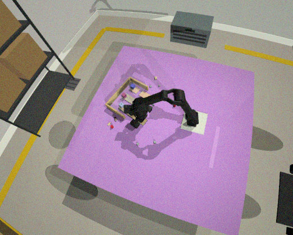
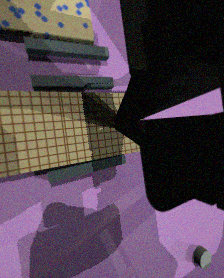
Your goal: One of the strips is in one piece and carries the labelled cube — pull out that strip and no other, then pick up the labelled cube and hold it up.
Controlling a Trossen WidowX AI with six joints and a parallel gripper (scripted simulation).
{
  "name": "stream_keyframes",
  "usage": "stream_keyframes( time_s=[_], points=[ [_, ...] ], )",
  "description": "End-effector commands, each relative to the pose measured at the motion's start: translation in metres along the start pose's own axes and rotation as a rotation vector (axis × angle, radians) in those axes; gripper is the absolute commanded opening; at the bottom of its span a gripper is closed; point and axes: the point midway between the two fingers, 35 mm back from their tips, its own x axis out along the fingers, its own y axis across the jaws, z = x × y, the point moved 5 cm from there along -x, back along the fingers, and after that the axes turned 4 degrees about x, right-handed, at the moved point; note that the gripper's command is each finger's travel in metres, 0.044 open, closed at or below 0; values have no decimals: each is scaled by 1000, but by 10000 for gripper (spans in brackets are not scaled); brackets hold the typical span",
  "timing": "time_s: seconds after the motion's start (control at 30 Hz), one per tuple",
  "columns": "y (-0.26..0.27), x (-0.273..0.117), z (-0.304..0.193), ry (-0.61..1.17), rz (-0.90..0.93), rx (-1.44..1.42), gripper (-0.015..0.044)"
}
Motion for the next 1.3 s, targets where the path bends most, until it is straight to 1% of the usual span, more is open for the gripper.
stream_keyframes(
  time_s=[0.0, 1.27],
  points=[
    [-2, 6, -9, 20, -14, 3, 0],
    [-8, 6, -68, 24, -14, 3, 0]
  ],
)
